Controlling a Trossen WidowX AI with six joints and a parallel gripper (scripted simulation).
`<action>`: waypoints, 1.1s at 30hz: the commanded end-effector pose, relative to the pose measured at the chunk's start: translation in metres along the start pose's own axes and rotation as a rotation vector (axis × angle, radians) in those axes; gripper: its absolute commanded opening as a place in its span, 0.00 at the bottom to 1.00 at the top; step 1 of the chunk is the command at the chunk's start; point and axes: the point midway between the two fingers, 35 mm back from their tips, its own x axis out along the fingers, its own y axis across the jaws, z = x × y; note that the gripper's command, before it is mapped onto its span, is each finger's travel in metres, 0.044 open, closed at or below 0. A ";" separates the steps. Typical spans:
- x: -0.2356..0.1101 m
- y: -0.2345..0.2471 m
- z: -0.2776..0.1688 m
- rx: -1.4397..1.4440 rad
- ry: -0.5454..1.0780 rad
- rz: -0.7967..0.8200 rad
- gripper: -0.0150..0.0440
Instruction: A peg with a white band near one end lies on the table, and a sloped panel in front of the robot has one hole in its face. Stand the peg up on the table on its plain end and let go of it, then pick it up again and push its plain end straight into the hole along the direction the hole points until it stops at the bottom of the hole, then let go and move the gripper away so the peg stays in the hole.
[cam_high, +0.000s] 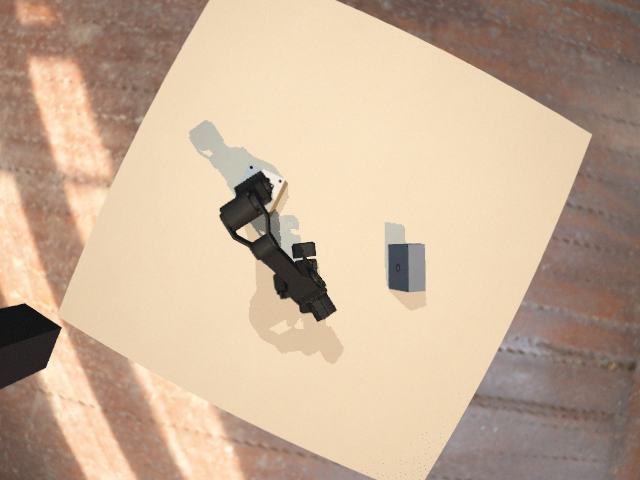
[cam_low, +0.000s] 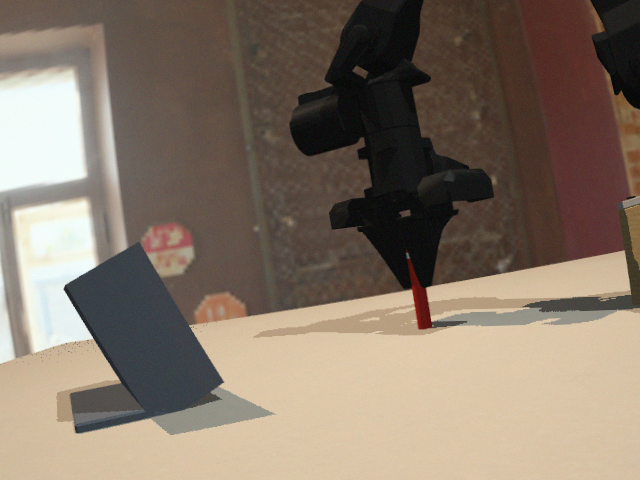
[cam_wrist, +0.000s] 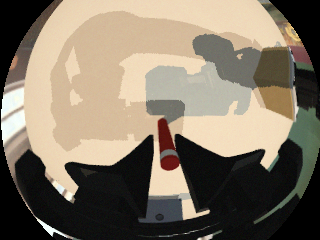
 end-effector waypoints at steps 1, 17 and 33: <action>0.000 0.000 0.000 0.000 0.000 0.001 0.28; -0.039 0.003 -0.002 -0.003 -0.002 0.000 0.25; -0.078 0.004 -0.005 -0.006 0.009 0.000 0.25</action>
